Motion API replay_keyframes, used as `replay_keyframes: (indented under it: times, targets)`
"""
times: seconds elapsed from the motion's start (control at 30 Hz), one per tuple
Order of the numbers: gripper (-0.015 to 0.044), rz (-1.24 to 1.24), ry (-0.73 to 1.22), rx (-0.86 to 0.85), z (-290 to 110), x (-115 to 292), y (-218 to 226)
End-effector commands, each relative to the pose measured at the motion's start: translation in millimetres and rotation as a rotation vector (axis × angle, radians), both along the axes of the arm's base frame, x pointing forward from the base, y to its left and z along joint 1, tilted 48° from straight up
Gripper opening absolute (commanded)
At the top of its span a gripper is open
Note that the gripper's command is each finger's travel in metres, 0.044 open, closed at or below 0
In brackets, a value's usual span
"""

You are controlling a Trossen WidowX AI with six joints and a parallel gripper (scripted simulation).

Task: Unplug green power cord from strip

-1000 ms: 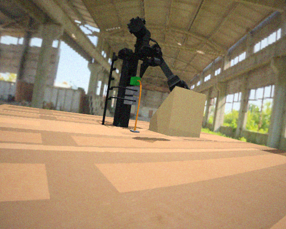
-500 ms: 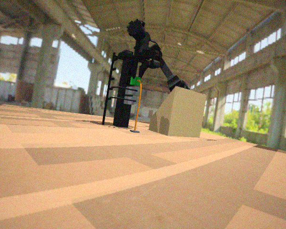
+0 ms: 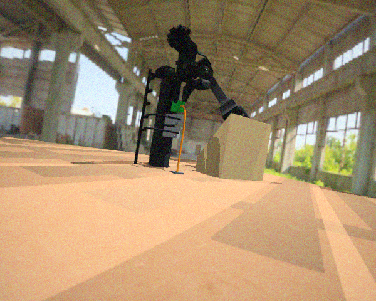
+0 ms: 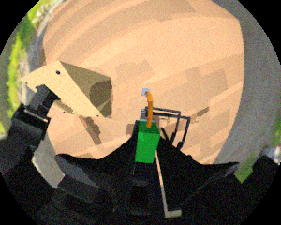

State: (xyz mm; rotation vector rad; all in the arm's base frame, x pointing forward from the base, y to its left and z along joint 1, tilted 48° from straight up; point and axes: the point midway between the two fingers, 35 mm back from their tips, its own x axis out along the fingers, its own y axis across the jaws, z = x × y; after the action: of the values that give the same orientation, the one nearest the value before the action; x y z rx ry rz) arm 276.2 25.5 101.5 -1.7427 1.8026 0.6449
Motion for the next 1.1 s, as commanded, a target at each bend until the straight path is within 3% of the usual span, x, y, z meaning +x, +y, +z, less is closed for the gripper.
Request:
replay_keyframes:
  times: [0.0, 0.83, 1.07]
  targets:
    - [0.0, 0.003, -0.001, 0.007, -5, 1, 6]
    - [0.0, 0.006, -0.002, 0.01, -32, 2, 37]
    - [0.0184, 0.007, -0.003, 0.006, -29, 2, 29]
